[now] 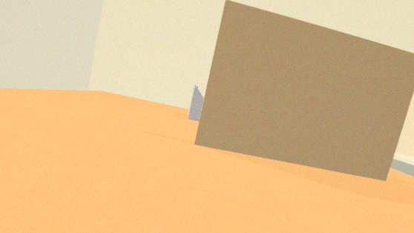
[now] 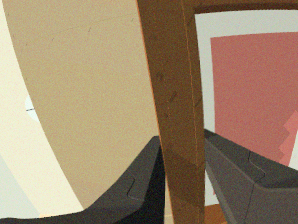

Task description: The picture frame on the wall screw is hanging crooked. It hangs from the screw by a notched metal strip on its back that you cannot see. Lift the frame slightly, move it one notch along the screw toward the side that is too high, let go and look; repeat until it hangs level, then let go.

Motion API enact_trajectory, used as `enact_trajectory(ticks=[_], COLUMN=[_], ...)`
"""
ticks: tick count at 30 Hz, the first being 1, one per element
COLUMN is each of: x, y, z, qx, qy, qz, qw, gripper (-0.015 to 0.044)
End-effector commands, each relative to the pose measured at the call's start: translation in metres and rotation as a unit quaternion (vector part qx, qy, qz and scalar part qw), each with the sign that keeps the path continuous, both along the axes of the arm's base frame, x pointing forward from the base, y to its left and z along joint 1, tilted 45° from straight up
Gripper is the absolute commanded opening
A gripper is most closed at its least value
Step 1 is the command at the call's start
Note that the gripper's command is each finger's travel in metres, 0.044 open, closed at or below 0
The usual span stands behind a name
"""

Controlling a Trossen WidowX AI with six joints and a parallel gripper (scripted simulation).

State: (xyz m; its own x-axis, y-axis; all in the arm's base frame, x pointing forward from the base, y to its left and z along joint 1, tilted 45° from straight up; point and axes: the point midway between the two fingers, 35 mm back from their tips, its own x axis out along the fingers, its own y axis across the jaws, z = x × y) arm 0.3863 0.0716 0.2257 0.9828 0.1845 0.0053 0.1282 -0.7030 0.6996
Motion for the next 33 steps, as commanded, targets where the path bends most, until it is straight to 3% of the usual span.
enact_trajectory(ticks=[1,5,10,22,26,33], x=[0.000,0.000,-0.006,-0.098,-0.095,-0.139], y=[0.000,0.000,-0.001,-0.016,-0.020,-0.049], z=[0.000,0.000,0.002,-0.002,0.007,0.025], qx=[-0.002,-0.002,-0.010,-0.145,-0.134,-0.143], qy=[0.000,0.000,-0.002,-0.025,-0.029,-0.025], qz=[0.000,0.000,0.000,-0.005,-0.006,-0.006], qw=[1.000,1.000,1.000,0.989,0.991,0.989], gripper=[0.0157,0.0260,0.0260,0.0260,0.0260,0.0260])
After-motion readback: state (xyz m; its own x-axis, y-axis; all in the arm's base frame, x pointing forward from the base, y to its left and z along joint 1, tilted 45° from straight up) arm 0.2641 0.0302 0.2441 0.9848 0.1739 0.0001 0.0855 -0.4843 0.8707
